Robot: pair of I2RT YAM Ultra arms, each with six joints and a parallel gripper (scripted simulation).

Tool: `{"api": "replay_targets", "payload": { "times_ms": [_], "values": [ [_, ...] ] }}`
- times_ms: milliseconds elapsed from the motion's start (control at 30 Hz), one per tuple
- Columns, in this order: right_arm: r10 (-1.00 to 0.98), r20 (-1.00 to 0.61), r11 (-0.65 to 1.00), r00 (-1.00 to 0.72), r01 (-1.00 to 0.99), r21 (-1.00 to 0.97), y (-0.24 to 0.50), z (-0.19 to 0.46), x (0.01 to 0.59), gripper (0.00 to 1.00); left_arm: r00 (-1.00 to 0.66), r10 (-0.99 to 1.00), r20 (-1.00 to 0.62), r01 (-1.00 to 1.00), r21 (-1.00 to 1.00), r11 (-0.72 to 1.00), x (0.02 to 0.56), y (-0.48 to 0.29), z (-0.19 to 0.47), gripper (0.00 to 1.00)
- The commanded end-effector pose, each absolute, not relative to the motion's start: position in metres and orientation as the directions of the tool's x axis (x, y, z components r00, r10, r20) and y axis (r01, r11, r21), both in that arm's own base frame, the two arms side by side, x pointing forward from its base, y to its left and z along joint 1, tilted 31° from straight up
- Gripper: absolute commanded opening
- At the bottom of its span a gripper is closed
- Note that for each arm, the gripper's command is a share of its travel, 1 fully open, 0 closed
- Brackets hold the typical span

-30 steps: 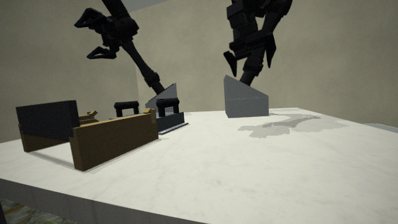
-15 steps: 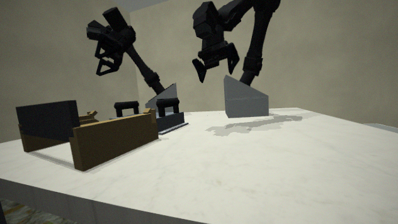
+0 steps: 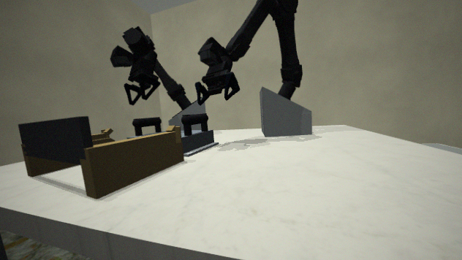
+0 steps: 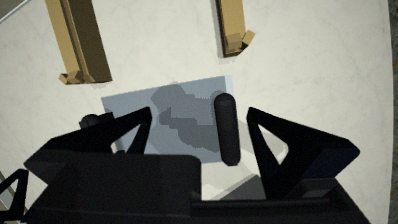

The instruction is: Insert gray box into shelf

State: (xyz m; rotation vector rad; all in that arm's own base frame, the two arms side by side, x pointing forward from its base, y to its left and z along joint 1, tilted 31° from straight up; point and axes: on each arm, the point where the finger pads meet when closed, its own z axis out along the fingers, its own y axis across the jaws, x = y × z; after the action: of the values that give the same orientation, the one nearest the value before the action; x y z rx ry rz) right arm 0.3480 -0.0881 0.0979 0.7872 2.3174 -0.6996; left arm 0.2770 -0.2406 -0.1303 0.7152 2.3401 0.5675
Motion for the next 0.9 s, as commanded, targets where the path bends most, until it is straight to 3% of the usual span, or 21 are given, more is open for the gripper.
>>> {"api": "replay_targets", "payload": {
  "times_ms": [0,400,500,867],
  "values": [
    [0.343,-0.543,0.721,-0.767,0.585,-0.37,-0.085,0.088,0.31,1.0,-0.605,0.557,-0.569,0.289,0.495,0.819,0.266,-0.265,-0.137,1.0],
    [0.343,-0.389,0.745,-0.855,0.5,-0.442,-0.088,0.073,0.264,1.0,-0.554,0.55,-0.624,0.319,0.452,0.833,0.228,-0.278,-0.155,1.0],
    [0.349,-0.482,0.729,-0.804,0.556,-0.399,-0.092,0.088,0.288,1.0,-0.543,0.577,-0.61,0.346,0.463,0.816,0.228,-0.289,-0.159,1.0],
    [0.358,-0.426,0.717,-0.831,0.537,-0.445,-0.099,0.065,0.273,1.0,-0.564,0.575,-0.592,0.35,0.459,0.816,0.236,-0.29,-0.17,1.0]
  ]
}}
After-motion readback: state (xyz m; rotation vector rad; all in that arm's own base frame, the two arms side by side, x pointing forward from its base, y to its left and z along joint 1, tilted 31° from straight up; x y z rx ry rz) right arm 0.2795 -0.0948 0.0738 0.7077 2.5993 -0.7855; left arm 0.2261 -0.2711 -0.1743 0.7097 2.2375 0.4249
